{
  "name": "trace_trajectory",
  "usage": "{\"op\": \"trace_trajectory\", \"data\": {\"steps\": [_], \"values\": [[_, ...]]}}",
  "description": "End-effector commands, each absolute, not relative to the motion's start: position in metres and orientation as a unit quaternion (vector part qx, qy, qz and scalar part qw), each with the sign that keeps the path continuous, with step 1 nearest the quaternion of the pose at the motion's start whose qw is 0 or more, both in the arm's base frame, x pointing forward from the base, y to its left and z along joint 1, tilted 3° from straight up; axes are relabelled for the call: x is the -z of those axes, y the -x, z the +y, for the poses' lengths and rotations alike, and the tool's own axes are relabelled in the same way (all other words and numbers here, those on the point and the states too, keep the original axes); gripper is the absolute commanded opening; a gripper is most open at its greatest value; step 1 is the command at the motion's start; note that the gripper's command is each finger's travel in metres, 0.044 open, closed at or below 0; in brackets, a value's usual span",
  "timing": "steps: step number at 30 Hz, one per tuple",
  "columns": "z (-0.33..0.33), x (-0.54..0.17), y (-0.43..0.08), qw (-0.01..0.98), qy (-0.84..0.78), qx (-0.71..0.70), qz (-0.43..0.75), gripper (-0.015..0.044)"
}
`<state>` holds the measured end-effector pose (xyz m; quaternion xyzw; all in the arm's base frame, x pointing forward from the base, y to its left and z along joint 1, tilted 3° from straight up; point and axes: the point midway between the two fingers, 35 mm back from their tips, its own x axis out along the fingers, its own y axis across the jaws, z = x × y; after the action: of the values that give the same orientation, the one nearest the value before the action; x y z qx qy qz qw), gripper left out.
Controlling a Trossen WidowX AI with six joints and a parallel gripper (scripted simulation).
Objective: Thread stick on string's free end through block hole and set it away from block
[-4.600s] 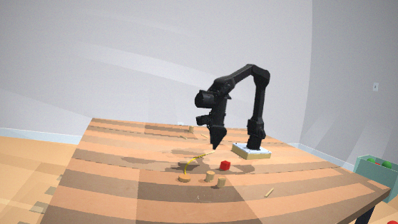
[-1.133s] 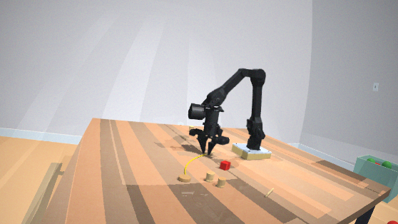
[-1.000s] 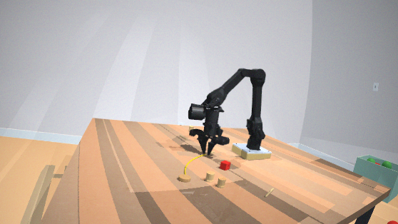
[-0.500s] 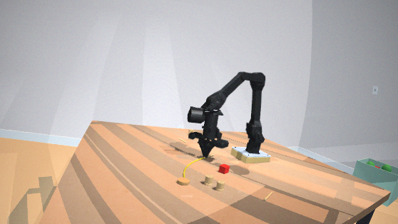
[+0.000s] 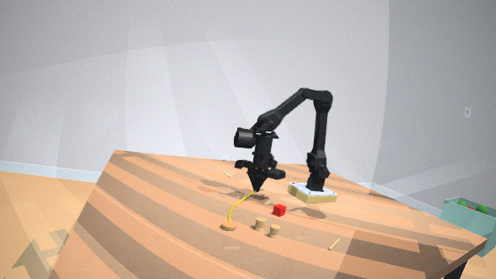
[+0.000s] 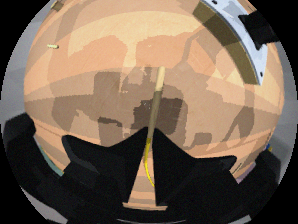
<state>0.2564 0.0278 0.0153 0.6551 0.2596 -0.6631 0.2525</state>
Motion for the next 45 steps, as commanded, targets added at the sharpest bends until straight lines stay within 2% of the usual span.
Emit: {"op": "trace_trajectory", "data": {"steps": [1, 35, 45], "values": [[0.028, -0.020, -0.256, 0.252, -0.655, 0.664, 0.260, 0.0000], [0.028, -0.051, -0.256, 0.254, -0.655, 0.662, 0.261, 0.0000], [0.033, -0.052, -0.263, 0.363, -0.602, 0.607, 0.370, 0.0000]]}}
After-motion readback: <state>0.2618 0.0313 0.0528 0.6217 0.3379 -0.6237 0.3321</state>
